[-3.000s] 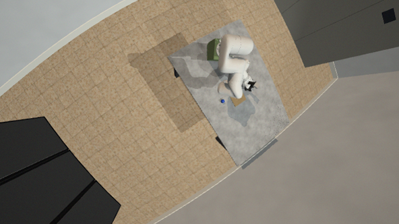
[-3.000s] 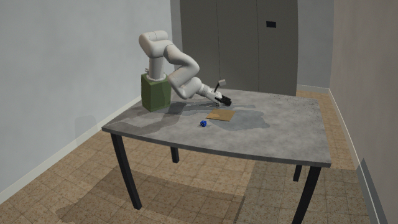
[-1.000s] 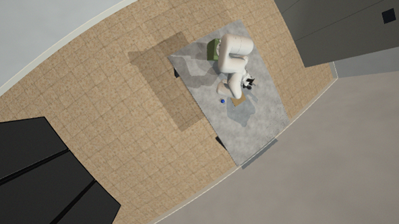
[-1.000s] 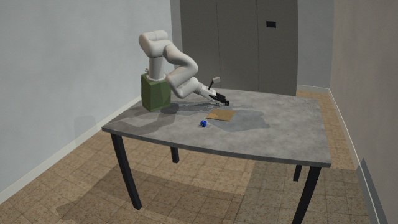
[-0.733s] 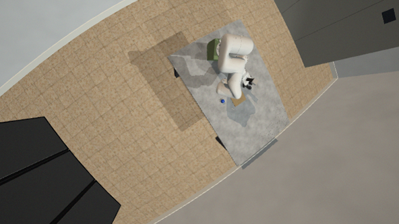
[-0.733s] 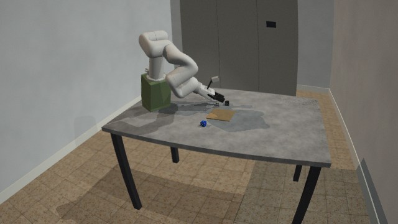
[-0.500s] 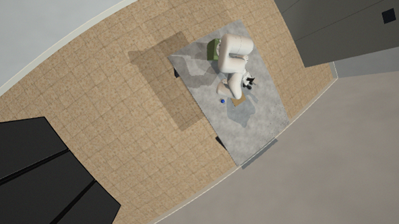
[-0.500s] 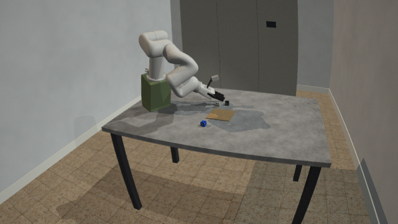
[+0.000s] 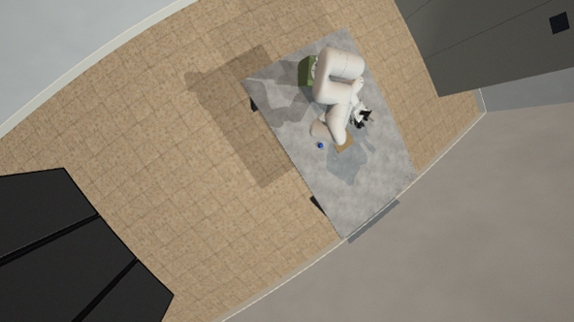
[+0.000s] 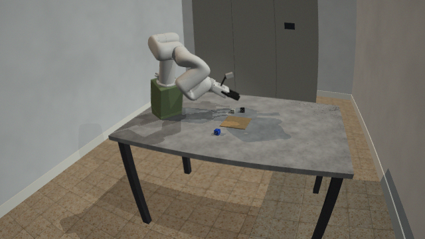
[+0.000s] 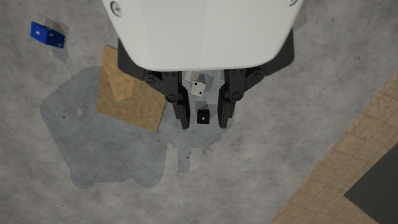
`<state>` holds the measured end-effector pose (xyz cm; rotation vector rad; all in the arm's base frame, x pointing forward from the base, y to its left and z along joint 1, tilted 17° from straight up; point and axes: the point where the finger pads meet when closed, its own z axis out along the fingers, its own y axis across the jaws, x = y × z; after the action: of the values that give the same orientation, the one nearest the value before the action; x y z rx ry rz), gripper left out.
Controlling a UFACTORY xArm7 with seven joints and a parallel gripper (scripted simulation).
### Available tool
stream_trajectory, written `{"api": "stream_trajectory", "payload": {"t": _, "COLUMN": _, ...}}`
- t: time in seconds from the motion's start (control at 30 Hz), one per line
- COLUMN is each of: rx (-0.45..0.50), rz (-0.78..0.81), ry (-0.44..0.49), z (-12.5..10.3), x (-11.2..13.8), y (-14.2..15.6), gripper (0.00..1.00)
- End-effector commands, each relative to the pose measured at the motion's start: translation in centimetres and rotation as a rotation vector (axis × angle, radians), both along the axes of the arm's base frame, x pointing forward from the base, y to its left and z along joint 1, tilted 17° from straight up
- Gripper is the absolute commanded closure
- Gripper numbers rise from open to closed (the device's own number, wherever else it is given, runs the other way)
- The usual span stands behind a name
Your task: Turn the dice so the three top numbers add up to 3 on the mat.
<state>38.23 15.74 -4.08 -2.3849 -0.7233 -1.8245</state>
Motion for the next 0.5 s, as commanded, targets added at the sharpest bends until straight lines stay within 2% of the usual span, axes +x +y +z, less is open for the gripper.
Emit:
{"api": "stream_trajectory", "payload": {"t": 0.0, "rx": -0.001, "rz": -0.003, "ry": -0.001, "z": 0.5, "x": -0.2, "y": 0.1, "gripper": 0.58}}
{"api": "stream_trajectory", "payload": {"t": 0.2, "rx": 0.019, "rz": -0.012, "ry": -0.014, "z": 1.3, "x": 0.8, "y": -0.2, "gripper": 0.58}}
{"api": "stream_trajectory", "payload": {"t": 0.27, "rx": 0.049, "rz": -0.026, "ry": -0.036, "z": 2.6, "x": 2.2, "y": -0.6, "gripper": 0.58}}
{"api": "stream_trajectory", "payload": {"t": 0.33, "rx": 0.096, "rz": -0.044, "ry": -0.073, "z": 4.8, "x": 4.5, "y": -1.3, "gripper": 0.58}}
{"api": "stream_trajectory", "payload": {"t": 0.37, "rx": 0.096, "rz": -0.044, "ry": -0.073, "z": 4.8, "x": 4.5, "y": -1.3, "gripper": 0.58}}
{"api": "stream_trajectory", "payload": {"t": 0.4, "rx": 0.125, "rz": -0.054, "ry": -0.097, "z": 6.3, "x": 5.8, "y": -1.8, "gripper": 0.58}}
{"api": "stream_trajectory", "payload": {"t": 0.47, "rx": 0.125, "rz": -0.054, "ry": -0.097, "z": 6.3, "x": 5.8, "y": -1.8, "gripper": 0.58}}
